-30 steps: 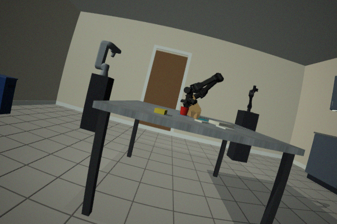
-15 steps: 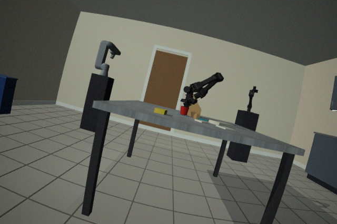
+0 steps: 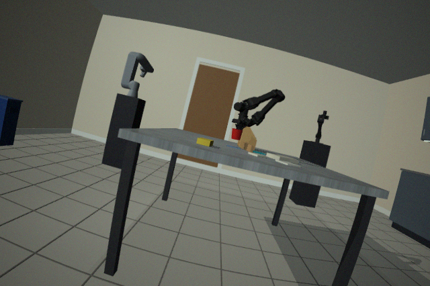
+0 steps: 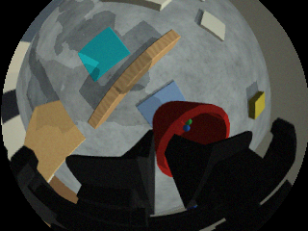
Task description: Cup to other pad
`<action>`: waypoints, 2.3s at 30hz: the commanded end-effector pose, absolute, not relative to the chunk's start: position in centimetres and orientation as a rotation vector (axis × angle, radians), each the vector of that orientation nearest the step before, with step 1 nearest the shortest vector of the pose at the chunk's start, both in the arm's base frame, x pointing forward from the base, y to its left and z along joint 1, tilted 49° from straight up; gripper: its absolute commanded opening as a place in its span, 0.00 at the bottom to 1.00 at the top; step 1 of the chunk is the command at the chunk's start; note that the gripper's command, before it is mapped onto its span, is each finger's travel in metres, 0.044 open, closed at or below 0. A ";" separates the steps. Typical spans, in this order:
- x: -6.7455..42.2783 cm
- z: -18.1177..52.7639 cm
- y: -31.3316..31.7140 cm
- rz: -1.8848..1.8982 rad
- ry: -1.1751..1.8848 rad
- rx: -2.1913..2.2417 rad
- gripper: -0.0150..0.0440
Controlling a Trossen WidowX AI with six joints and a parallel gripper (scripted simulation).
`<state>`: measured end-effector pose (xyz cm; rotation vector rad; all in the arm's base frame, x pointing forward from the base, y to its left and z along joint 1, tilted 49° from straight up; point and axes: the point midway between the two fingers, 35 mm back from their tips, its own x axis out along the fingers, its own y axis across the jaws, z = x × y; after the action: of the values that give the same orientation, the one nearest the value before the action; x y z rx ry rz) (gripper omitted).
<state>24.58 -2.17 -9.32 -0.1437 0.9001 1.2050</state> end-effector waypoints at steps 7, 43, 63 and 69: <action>24.5 -8.4 -3.2 1.200 0.896 -0.144 0.25; 23.9 -5.8 -1.0 1.203 0.896 -0.147 0.25; 23.3 -3.3 1.3 1.204 0.896 -0.146 0.25; 23.1 -2.6 1.9 1.204 0.896 -0.146 0.25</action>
<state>23.20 1.61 -2.97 -0.1525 0.8962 1.2075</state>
